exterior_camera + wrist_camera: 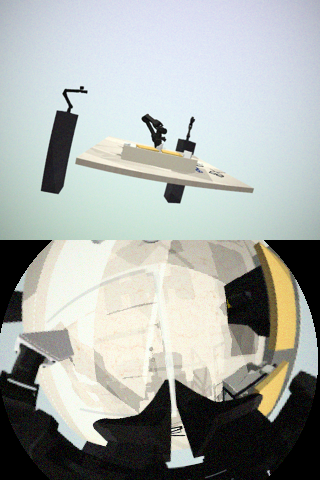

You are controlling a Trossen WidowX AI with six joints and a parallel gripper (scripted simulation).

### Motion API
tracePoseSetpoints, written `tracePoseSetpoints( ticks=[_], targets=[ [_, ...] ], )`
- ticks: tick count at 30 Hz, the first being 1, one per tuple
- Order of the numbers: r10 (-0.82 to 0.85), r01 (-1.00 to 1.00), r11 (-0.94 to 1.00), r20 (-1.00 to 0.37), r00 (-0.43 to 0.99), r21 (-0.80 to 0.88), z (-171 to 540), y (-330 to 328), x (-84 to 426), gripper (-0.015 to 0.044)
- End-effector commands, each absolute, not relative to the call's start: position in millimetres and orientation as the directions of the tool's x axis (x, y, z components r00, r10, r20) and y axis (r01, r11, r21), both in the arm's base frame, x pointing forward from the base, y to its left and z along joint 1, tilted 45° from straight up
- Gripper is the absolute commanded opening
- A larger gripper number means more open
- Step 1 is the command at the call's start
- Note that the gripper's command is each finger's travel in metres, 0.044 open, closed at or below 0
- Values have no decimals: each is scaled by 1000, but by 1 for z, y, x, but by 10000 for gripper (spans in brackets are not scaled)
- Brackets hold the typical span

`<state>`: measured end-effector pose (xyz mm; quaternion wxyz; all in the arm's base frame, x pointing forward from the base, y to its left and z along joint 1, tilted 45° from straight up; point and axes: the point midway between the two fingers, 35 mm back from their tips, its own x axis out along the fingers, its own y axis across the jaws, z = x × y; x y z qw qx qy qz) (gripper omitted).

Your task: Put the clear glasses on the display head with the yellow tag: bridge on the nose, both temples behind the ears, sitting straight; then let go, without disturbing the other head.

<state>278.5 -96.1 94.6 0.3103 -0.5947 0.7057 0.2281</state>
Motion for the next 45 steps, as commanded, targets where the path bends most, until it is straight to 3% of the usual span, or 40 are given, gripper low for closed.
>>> tracePoseSetpoints(
  ticks=[1, 9, 21, 33, 45],
  targets=[
    [-698, -980, 189, -710, -94, -55, 111, -79, 281, 0],
    [-709, -992, 124, -700, -87, -2, 114, -65, 287, 0],
    [-775, -874, -301, -632, -9, 381, 87, -5, 315, 0],
    [-826, -455, -537, -553, 110, 711, 53, 63, 327, 0],
    [-844, 87, -462, -467, 263, 883, 14, 132, 319, 0]
  ],
)
